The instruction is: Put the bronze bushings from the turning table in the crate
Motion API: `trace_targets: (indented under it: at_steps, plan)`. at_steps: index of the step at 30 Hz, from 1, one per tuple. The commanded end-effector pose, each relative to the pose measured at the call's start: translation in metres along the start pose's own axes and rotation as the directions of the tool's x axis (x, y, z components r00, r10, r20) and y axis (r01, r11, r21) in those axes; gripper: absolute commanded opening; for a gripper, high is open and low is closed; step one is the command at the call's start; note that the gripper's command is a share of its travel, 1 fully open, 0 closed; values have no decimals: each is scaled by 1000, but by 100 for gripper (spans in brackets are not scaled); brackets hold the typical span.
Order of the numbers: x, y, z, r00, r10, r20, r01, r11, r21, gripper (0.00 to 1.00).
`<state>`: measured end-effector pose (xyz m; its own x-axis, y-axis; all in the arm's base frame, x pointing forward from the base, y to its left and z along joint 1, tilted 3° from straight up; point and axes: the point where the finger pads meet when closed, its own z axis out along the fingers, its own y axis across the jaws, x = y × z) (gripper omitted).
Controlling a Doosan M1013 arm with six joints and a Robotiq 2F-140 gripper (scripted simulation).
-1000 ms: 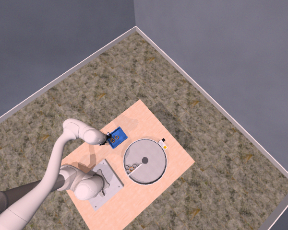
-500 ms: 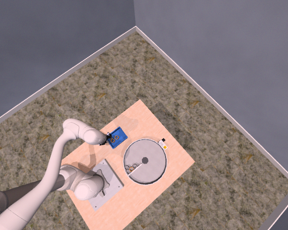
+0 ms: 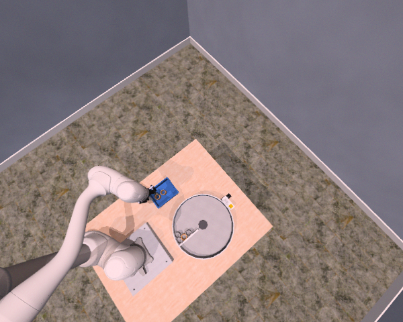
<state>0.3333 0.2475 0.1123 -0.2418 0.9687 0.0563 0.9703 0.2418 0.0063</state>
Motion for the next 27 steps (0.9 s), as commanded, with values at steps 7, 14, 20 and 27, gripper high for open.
trace_targets:
  at_steps: [7, 14, 20, 27]
  plan:
    - [0, 0, 0, 1000, 0, 0, 0, 1000, 0, 28]
    - [0, 0, 0, 1000, 0, 0, 0, 1000, 0, 28]
    - [0, 0, 0, 1000, 0, 0, 0, 1000, 0, 28]
    - [0, 0, 0, 1000, 0, 0, 0, 1000, 0, 10]
